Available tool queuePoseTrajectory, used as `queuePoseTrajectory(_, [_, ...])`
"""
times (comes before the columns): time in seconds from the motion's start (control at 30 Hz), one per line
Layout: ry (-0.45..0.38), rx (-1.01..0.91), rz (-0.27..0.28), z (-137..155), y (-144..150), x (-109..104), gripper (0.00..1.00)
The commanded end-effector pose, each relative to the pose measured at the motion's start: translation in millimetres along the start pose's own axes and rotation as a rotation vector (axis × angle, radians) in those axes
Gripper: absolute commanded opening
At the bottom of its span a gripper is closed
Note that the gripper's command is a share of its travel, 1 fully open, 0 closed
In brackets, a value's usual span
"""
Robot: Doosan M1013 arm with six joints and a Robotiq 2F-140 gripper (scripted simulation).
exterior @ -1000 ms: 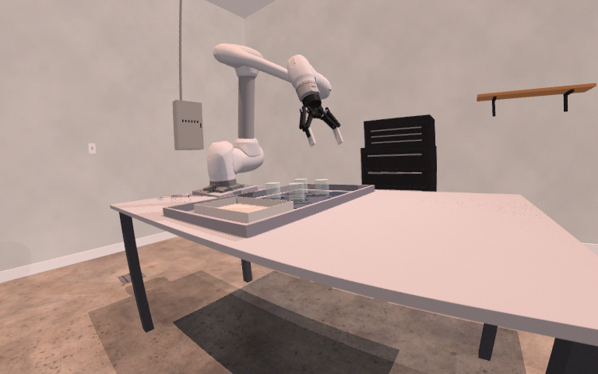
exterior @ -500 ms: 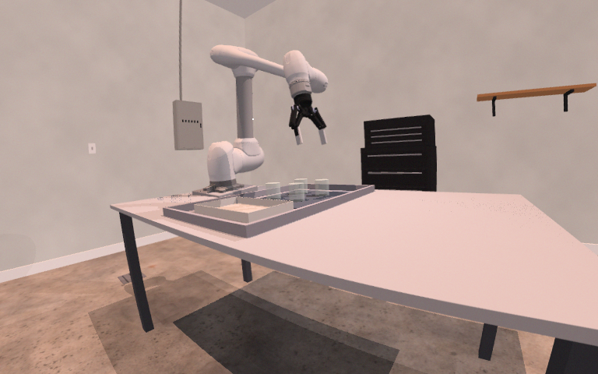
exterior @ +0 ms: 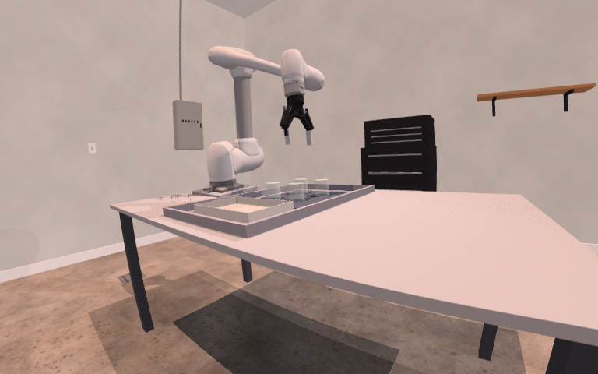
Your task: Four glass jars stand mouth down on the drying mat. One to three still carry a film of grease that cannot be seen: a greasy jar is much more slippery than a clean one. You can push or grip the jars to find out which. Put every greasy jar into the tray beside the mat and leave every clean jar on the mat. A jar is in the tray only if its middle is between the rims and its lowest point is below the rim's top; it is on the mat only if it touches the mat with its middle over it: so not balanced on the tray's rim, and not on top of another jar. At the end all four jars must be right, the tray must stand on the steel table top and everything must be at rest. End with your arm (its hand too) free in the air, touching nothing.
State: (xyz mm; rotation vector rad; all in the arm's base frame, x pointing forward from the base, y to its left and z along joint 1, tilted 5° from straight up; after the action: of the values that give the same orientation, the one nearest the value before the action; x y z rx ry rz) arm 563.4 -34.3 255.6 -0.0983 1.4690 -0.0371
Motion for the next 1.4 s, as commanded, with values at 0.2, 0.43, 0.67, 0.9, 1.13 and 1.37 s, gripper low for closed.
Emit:
queuePoseTrajectory(0.2, [0.058, -0.035, 0.013, -26, 7, 1, 1.00])
queuePoseTrajectory(0.43, [0.058, -0.035, 0.013, -26, 7, 1, 1.00])
queuePoseTrajectory(0.67, [0.058, -0.035, 0.013, -26, 7, 1, 0.00])
queuePoseTrajectory(0.9, [0.058, -0.035, 0.013, -26, 7, 1, 0.00])
queuePoseTrajectory(1.13, [0.058, -0.035, 0.013, -26, 7, 1, 0.00])
queuePoseTrajectory(1.37, [0.058, -0.035, 0.013, -26, 7, 9, 0.00])
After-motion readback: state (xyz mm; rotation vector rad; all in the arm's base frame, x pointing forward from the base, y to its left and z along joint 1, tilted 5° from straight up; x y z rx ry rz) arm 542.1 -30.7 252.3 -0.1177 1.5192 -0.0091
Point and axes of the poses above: the point where the finger pads meet when closed, its own x axis out along the fingers, its own y axis across the jaws, z = x × y, the point moved 1 cm from there along -x, back along the fingers, and after that the axes turned 9 degrees about -x, right-handed, at the moved point
